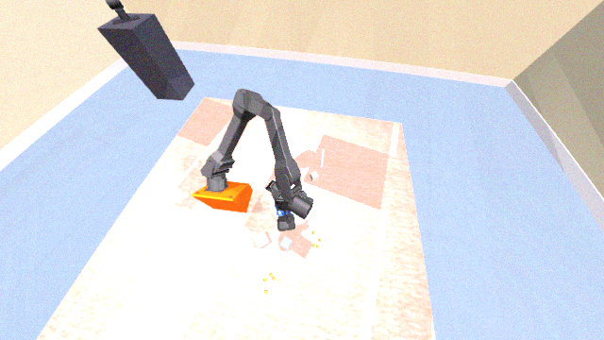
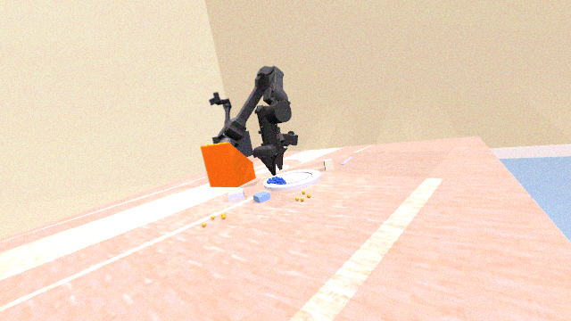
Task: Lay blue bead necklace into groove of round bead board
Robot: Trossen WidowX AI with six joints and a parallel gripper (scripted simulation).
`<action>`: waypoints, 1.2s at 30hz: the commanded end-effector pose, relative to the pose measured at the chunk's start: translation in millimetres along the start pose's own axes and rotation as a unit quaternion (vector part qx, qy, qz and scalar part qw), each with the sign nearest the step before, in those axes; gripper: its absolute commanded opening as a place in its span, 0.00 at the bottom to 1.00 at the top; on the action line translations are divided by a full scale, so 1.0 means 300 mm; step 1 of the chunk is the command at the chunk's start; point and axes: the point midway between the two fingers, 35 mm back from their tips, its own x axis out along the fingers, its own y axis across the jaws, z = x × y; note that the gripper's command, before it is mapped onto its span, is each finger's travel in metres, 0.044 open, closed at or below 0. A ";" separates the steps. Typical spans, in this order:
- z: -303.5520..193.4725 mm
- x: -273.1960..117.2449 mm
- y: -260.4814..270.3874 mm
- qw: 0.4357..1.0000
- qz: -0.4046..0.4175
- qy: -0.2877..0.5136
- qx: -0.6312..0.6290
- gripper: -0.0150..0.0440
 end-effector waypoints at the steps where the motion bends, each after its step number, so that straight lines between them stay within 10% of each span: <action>1: -0.132 -0.029 0.018 0.972 0.003 0.005 -0.233 0.78; 36: -0.126 0.050 0.015 0.972 0.001 0.005 -0.235 0.78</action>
